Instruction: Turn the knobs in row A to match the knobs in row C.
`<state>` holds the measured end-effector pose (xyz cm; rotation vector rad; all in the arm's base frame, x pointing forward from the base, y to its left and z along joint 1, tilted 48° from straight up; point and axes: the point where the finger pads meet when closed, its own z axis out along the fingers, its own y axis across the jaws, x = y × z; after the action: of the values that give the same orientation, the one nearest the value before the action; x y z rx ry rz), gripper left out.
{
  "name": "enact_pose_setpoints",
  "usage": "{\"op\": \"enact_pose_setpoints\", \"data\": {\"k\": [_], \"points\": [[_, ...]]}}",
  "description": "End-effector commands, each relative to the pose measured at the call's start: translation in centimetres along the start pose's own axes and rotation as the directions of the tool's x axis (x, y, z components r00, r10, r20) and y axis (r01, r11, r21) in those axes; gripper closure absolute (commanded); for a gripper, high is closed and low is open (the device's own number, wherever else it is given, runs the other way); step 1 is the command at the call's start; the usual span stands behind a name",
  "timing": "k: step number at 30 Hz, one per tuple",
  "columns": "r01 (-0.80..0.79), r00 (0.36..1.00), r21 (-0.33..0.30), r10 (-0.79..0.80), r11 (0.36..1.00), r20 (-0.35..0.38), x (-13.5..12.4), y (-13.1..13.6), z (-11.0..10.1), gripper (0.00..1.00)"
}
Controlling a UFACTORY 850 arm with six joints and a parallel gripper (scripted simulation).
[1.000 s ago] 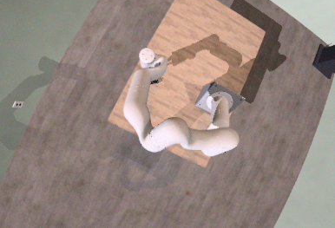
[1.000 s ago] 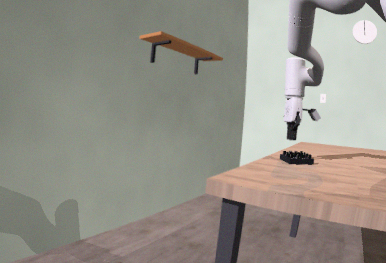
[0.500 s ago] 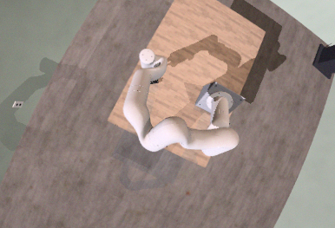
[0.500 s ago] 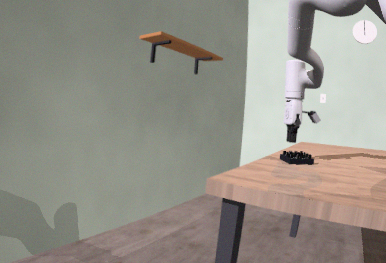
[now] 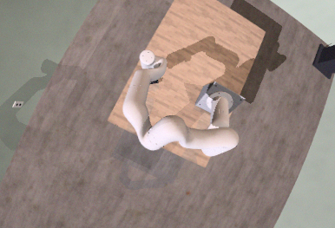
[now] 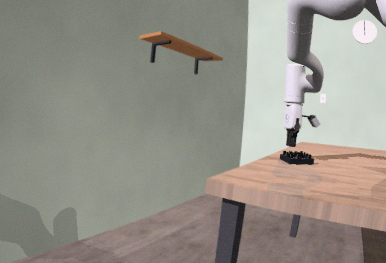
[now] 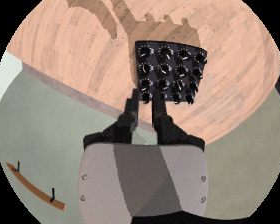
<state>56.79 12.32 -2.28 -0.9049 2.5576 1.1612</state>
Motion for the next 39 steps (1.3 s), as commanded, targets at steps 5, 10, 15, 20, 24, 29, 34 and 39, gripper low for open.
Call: {"op": "enact_pose_setpoints", "data": {"k": [5,10,15,20,24,29,34,39], "points": [[0.001,1.0,0.001,-0.001,1.0,0.001,-0.05,-0.04,0.97,0.81],[0.001,1.0,0.001,-0.001,1.0,0.001,-0.04,-0.04,1.2,0.81],[0.001,1.0,0.001,-0.001,1.0,0.001,-0.04,-0.04,1.44,0.81],[0.001,1.0,0.001,-0.001,1.0,0.001,-0.04,-0.04,1.53,0.81],[0.001,1.0,0.001,-0.001,1.0,0.001,-0.04,-0.04,1.54,0.81],[0.001,1.0,0.001,-0.001,1.0,0.001,-0.04,-0.04,1.54,0.81],[0.001,1.0,0.001,-0.001,1.0,0.001,-0.04,-0.04,1.54,0.81],[0.001,1.0,0.001,-0.001,1.0,0.001,-0.04,-0.04,1.54,0.81]]}}
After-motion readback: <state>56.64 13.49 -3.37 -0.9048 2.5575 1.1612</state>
